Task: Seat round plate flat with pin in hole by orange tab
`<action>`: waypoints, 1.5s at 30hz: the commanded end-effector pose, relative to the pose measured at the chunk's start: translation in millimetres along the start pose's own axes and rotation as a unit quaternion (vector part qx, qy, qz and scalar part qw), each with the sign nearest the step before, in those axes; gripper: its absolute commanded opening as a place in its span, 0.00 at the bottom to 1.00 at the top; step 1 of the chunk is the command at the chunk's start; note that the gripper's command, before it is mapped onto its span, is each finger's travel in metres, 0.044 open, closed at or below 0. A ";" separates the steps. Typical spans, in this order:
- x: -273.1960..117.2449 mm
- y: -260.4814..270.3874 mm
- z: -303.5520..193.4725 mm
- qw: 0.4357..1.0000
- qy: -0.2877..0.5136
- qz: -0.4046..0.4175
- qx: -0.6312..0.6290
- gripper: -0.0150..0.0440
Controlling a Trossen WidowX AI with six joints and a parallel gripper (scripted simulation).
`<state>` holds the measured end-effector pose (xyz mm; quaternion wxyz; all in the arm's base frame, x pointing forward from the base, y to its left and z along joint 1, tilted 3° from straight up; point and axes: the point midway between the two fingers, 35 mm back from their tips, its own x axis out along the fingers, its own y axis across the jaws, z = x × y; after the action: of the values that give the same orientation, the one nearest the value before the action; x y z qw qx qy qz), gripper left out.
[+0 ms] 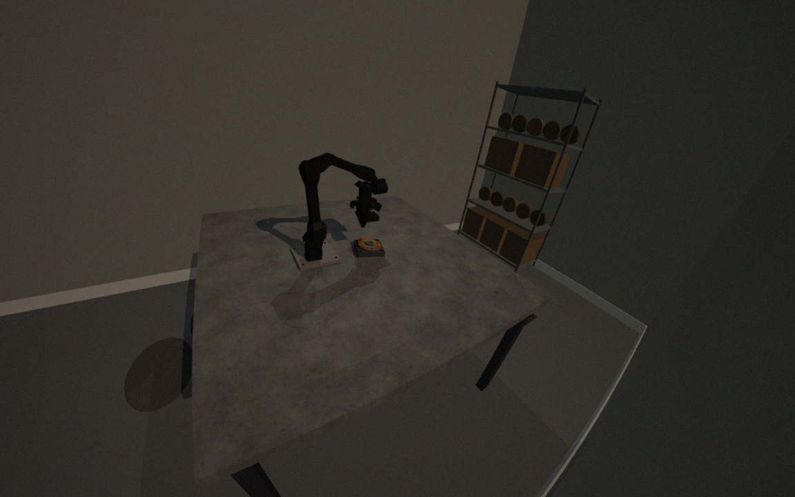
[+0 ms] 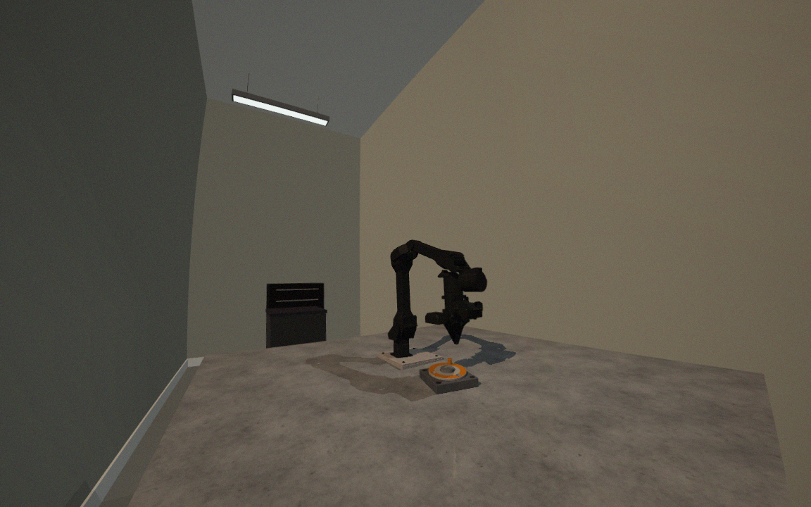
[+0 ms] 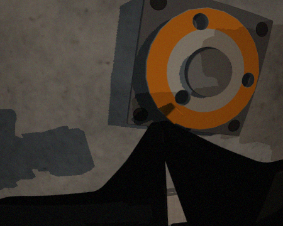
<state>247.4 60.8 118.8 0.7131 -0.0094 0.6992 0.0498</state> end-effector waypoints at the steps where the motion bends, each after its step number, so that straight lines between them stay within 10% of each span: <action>1: 2.8 -1.6 -1.6 1.000 0.010 -0.007 -0.007 0.25; 45: 50.4 -19.4 -26.8 1.000 0.011 -0.008 -0.007 0.25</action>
<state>227.7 47.2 67.2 0.7064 -0.0186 0.7057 0.0521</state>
